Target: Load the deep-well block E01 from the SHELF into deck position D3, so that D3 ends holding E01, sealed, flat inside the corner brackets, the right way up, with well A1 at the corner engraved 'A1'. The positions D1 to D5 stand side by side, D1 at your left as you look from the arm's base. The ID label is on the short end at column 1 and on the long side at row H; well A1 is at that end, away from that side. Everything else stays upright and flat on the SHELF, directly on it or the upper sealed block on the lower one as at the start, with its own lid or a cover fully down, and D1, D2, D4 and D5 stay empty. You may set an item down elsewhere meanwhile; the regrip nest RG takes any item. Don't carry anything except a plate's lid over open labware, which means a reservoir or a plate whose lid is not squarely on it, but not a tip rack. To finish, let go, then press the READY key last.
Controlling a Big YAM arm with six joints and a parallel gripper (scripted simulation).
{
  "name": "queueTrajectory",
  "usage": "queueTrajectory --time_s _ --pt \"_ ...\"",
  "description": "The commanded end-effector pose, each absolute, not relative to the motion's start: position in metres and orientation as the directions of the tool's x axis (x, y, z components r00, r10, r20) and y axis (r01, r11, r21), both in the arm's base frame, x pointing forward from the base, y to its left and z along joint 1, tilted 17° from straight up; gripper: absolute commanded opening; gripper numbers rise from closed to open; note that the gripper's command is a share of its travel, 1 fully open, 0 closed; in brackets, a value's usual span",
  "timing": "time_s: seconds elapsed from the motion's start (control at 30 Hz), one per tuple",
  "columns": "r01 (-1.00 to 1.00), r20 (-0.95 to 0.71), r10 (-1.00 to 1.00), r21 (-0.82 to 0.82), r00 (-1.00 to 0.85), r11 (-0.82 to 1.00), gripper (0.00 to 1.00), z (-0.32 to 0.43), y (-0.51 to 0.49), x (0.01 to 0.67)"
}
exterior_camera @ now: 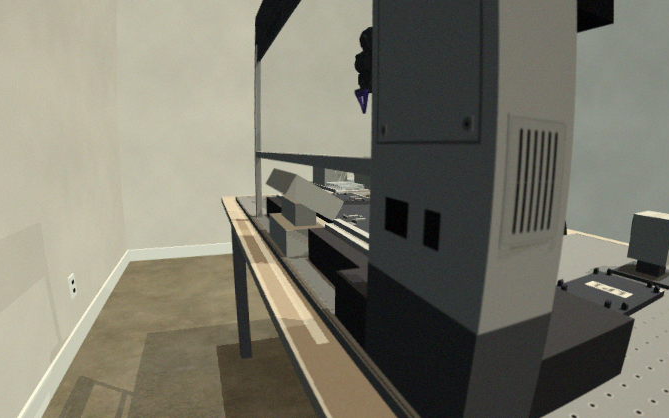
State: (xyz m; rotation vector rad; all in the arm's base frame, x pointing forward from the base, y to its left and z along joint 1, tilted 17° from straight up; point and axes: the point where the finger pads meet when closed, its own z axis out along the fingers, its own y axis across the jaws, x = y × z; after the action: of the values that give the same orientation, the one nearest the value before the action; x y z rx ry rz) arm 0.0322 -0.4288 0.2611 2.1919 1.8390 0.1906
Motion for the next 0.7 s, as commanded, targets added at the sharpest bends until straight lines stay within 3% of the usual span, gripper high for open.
queueTrajectory --time_s 0.0,0.67 --pt "0.945 -0.116 0.976 0.295 0.183 -0.142 1.0 0.282 -0.45 0.023" --pt "0.947 -0.1 0.981 0.293 0.165 -0.13 1.0 0.264 -0.457 0.03"
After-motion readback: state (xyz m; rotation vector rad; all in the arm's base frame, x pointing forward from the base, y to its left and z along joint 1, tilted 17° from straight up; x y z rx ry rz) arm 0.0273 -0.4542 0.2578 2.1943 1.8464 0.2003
